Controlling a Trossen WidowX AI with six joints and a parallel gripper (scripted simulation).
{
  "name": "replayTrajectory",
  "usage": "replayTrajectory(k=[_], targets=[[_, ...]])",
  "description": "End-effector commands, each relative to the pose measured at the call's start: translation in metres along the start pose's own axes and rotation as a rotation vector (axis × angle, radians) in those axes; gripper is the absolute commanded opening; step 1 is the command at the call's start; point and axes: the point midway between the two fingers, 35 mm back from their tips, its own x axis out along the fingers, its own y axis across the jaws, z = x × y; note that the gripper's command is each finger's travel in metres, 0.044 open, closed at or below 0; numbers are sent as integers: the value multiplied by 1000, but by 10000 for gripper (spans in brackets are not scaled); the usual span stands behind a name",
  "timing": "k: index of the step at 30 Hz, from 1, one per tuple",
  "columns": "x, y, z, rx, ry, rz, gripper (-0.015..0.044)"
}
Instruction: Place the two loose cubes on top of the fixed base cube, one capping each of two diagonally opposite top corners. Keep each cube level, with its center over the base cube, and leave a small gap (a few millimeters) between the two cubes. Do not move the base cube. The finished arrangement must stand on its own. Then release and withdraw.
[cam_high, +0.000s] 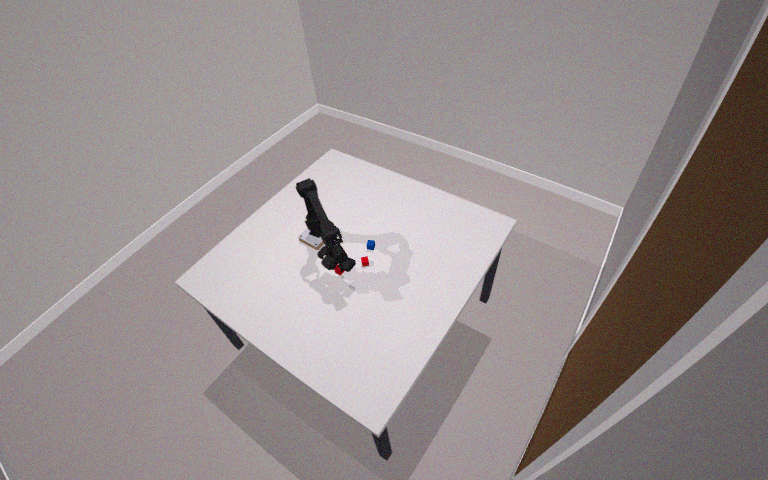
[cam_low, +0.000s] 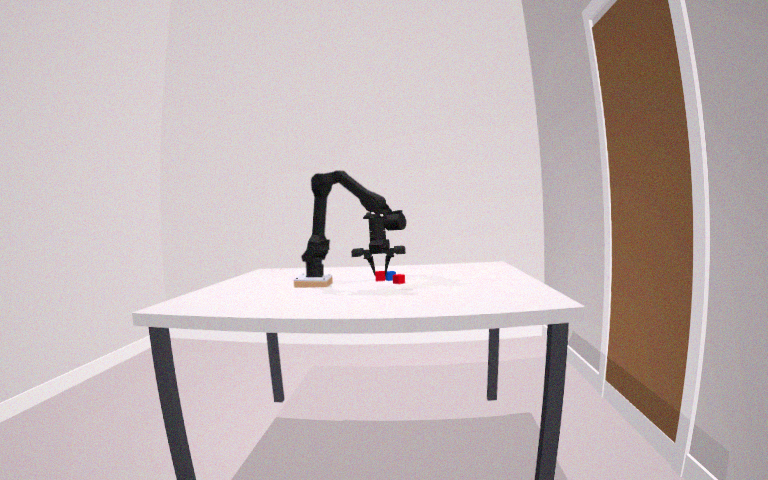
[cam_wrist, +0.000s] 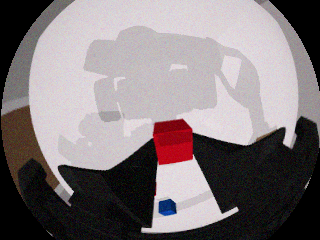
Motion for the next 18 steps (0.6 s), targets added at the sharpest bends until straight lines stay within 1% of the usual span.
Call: replayTrajectory(k=[1, 18], targets=[[-5, 2, 2, 2, -5, 5, 105], [-22, 1, 1, 4, 1, -2, 105]])
